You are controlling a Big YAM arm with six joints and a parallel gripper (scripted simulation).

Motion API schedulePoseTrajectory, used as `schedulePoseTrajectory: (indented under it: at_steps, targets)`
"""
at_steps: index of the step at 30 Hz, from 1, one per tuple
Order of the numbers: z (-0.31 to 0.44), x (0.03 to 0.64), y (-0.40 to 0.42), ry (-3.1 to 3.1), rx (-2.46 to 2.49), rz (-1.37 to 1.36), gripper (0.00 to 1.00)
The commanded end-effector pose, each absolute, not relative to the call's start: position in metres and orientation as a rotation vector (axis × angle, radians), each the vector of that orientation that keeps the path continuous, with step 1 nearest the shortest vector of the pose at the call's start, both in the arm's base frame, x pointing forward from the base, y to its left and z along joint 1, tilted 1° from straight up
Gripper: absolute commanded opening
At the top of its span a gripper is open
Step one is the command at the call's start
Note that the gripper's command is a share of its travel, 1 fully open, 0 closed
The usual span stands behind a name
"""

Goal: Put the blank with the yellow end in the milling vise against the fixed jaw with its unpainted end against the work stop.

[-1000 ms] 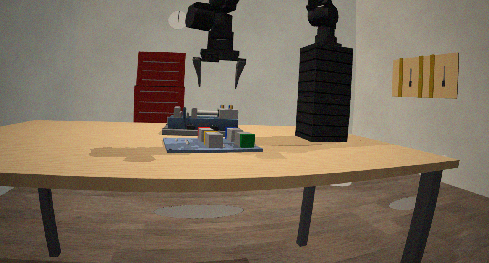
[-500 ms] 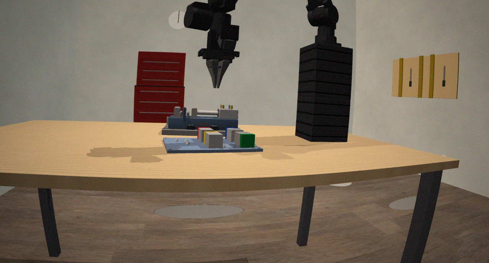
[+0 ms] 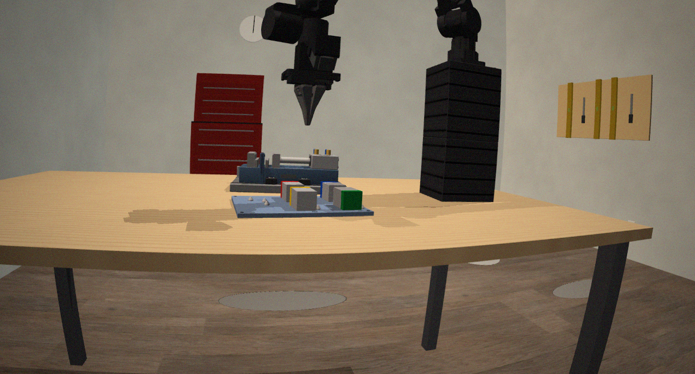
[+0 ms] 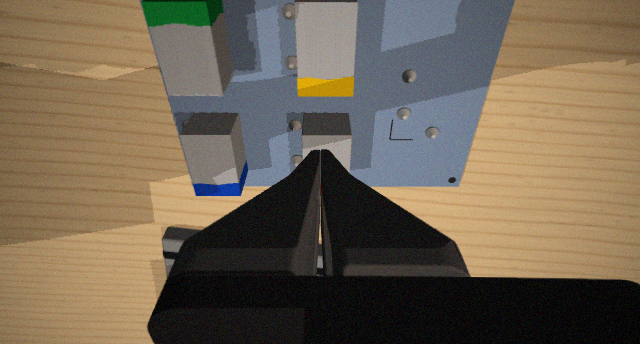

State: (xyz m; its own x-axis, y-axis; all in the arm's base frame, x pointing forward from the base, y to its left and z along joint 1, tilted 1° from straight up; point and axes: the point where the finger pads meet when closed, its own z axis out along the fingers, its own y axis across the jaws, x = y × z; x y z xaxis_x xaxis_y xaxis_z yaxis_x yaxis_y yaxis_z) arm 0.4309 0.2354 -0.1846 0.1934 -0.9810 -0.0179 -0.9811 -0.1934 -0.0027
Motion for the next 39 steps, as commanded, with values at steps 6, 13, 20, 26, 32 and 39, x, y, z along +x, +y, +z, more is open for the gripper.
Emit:
schedulePoseTrajectory:
  at_steps: [6,13,20,26,32,39]
  targets:
    - [-0.1714,0.4493,0.2493,1.944,-2.408,0.004,0.0]
    - [-0.1714,0.4493,0.2493,1.944,-2.408,0.004,0.0]
    - [-0.1714,0.4493,0.2493,1.944,-2.408,0.004,0.0]
    - [-0.1714,0.4493,0.2493,1.944,-2.408,0.004,0.64]
    - [-0.1714,0.4493,0.2493,1.944,-2.408,0.004,0.64]
    - [-0.1714,0.4493,0.2493,1.944,-2.408,0.004,0.64]
